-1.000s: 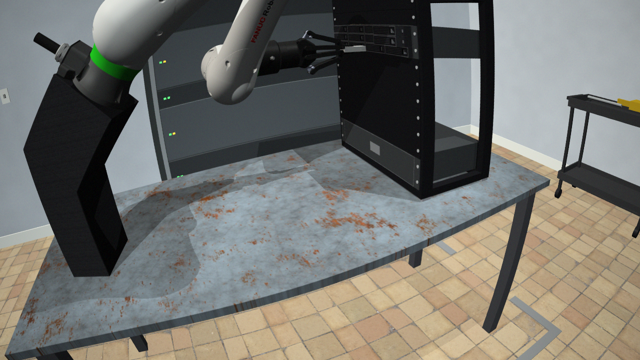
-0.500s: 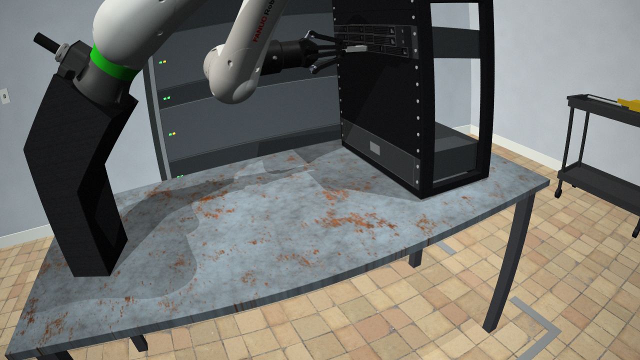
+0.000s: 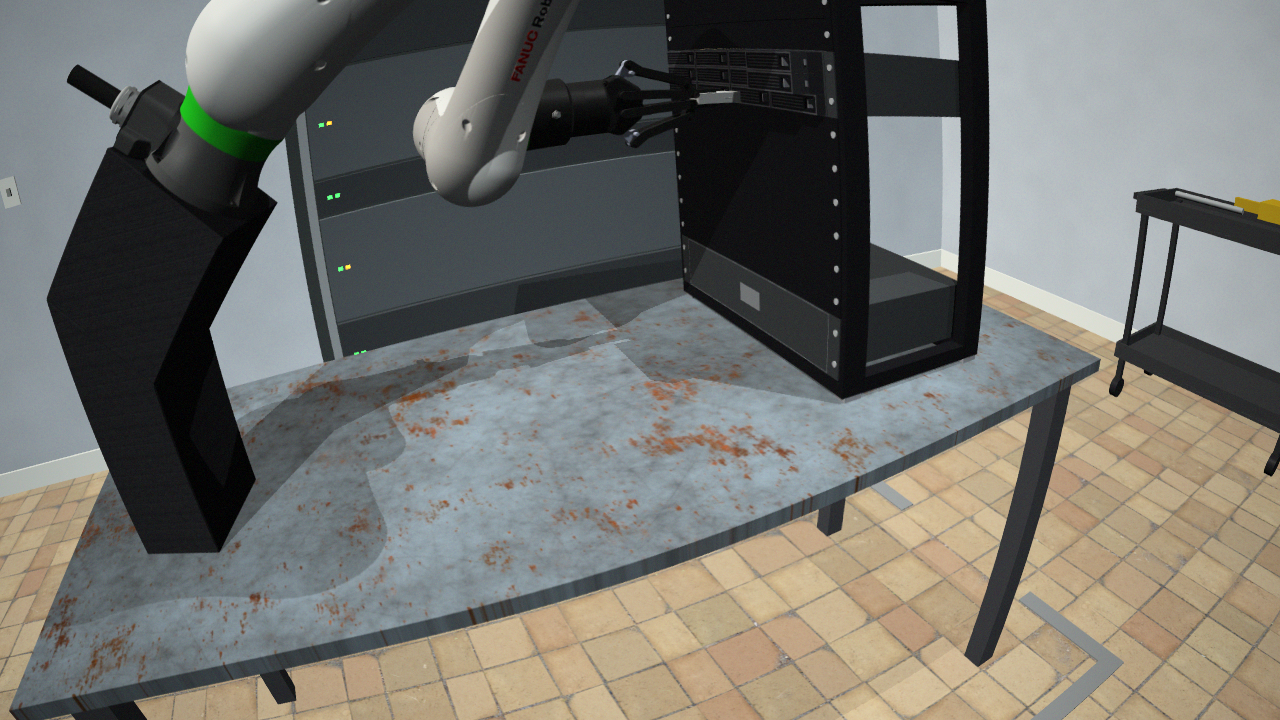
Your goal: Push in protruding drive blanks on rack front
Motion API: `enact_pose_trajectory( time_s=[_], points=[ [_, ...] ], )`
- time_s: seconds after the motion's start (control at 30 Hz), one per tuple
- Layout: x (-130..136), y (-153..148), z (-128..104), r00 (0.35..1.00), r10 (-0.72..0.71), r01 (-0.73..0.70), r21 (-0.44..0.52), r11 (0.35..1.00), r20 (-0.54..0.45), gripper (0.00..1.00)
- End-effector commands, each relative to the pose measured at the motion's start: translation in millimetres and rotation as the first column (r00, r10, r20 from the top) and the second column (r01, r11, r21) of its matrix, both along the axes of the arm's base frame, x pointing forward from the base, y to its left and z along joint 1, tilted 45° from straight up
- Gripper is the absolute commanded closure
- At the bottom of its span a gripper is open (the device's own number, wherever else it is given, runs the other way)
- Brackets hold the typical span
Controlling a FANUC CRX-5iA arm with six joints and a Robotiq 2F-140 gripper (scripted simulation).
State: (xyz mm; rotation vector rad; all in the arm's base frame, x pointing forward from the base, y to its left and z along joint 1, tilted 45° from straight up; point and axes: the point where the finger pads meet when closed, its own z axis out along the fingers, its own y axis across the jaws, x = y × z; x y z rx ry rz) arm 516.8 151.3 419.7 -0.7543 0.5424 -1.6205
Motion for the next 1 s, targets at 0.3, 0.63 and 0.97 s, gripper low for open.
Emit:
enact_pose_trajectory(
  time_s=[0.3, 0.63, 0.97],
  points=[
    [6.9, 0.8, 7.2, 1.0, 0.0, 0.0, 0.0, 1.0, 0.001, 0.9],
    [6.9, 0.8, 7.3, 1.0, 0.0, 0.0, 0.0, 1.0, 0.001, 0.9],
    [9.1, 0.9, 9.3, 1.0, 0.0, 0.0, 0.0, 1.0, 0.001, 0.9]
  ],
)
